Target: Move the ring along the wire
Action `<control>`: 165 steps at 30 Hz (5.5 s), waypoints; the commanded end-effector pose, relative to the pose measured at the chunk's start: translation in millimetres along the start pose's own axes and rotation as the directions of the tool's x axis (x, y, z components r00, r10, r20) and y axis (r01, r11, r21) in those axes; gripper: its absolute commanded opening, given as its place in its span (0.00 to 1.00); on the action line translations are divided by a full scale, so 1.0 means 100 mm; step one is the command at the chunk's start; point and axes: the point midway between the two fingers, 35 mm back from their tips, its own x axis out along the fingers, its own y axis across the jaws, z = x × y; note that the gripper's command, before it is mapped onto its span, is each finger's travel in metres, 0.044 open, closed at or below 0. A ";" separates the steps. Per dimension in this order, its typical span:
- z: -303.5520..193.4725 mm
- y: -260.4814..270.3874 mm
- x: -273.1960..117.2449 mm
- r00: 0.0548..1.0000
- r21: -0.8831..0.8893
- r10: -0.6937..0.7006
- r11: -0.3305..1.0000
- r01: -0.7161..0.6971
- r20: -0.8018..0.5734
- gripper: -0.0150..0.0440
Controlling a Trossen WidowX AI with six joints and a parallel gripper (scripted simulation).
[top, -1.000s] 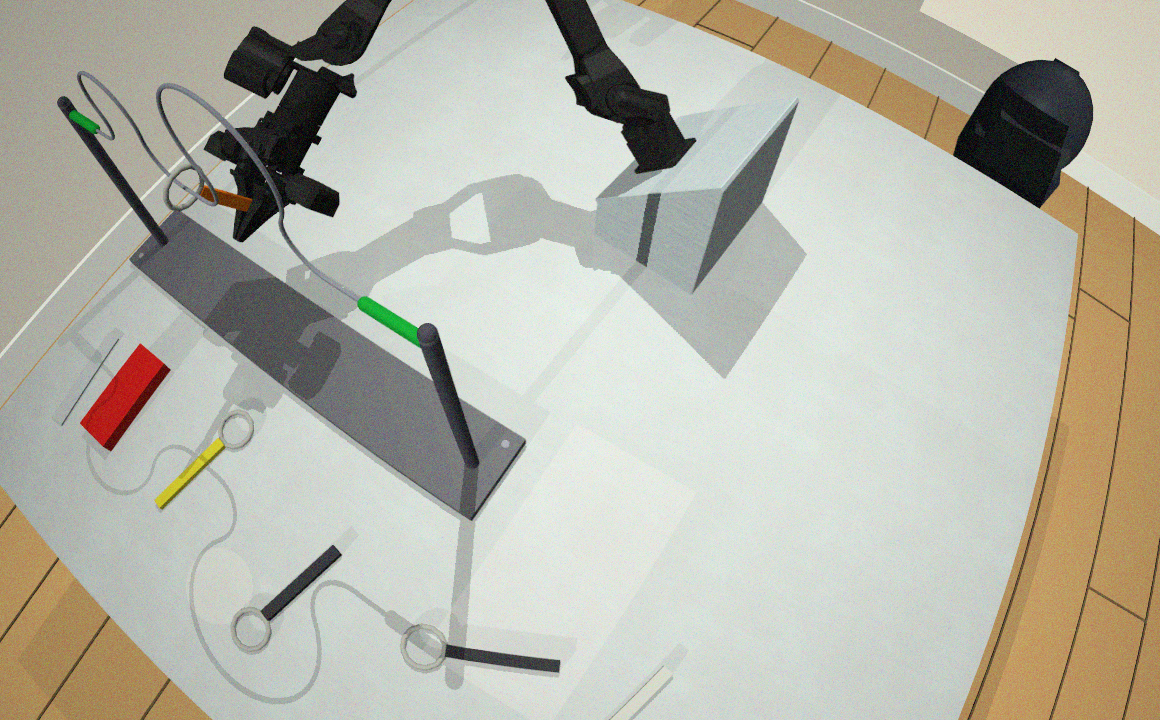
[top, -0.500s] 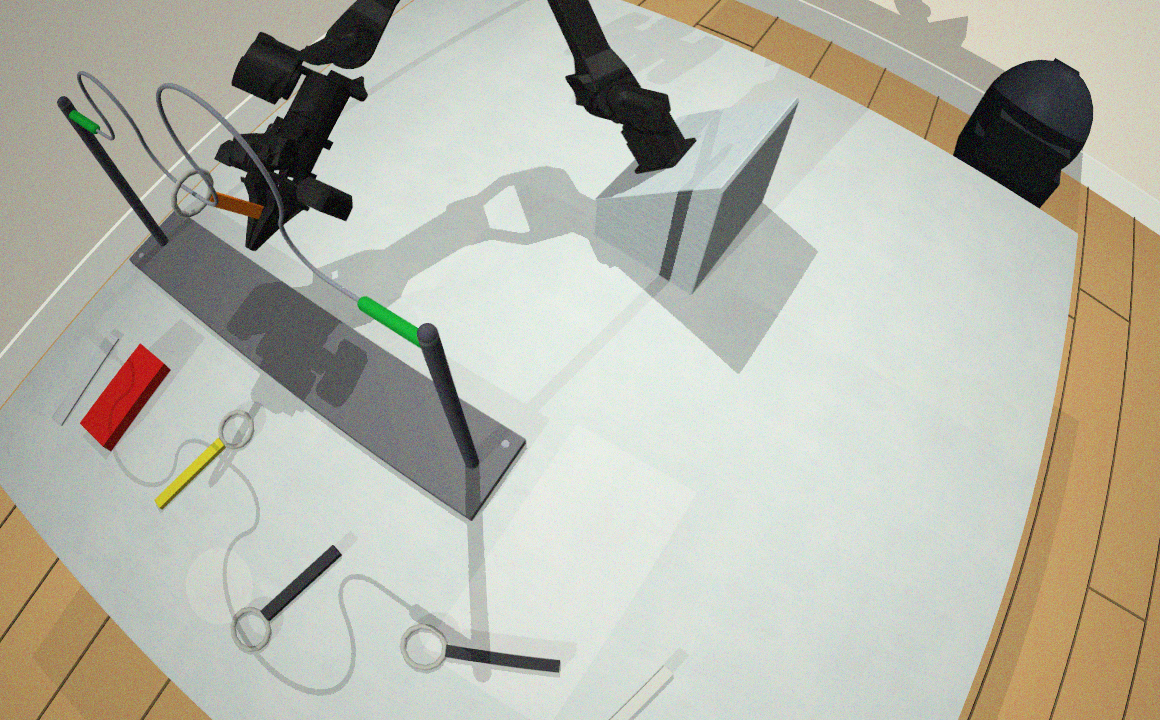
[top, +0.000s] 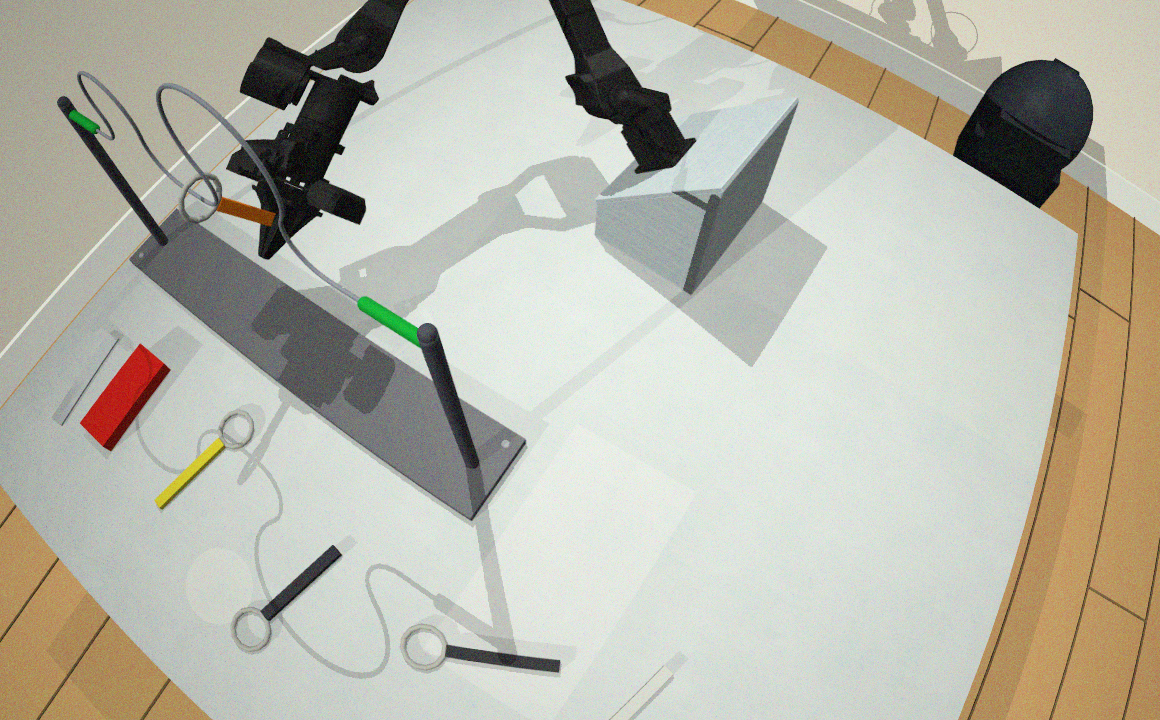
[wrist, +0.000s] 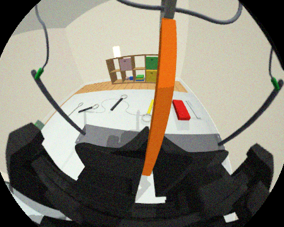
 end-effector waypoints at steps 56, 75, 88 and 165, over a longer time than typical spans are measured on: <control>0.90 1.52 -0.43 0.821 0.820 0.445 0.271 -0.503 0.357 0.00; 1.48 1.57 -0.74 0.716 0.831 0.436 -0.169 -0.530 0.546 0.00; 1.76 1.48 -0.90 0.674 0.786 0.405 -0.344 -0.515 0.618 0.00; 1.61 1.40 -0.82 0.858 0.736 0.434 0.480 -0.477 0.274 0.00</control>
